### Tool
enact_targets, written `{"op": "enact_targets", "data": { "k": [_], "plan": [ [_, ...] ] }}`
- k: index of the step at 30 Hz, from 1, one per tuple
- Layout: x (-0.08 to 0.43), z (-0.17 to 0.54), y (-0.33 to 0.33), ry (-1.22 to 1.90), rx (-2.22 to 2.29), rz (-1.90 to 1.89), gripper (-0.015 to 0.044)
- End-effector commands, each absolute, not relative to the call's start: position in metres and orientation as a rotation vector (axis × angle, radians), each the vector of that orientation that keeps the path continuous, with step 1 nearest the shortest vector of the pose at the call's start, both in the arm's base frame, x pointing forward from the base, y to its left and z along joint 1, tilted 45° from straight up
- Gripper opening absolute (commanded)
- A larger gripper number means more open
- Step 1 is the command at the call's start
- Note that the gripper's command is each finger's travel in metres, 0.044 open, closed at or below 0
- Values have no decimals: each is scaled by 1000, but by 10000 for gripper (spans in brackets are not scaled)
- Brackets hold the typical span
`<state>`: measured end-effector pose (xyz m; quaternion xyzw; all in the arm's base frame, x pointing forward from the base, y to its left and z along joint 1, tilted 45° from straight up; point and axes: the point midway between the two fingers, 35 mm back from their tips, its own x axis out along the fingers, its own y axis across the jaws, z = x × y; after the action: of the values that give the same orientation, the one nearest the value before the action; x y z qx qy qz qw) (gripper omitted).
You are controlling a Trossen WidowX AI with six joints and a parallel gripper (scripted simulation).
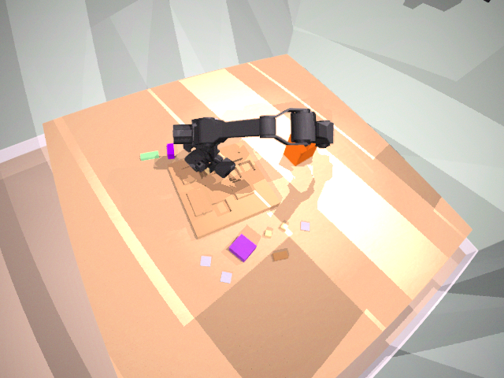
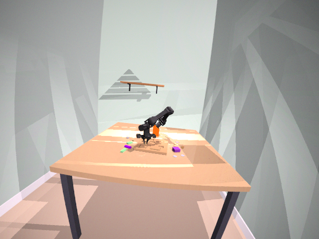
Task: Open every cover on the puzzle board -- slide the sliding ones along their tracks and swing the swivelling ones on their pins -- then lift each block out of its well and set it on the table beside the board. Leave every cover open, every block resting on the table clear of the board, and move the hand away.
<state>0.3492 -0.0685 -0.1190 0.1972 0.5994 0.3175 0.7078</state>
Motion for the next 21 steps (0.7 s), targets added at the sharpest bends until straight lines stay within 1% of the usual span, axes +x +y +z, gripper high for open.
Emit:
{"op": "enact_targets", "data": {
  "k": [1, 21],
  "plan": [
    [349, -116, -72, 1330, 434, 706, 80],
    [347, -97, -90, 1331, 436, 706, 80]
  ]
}}
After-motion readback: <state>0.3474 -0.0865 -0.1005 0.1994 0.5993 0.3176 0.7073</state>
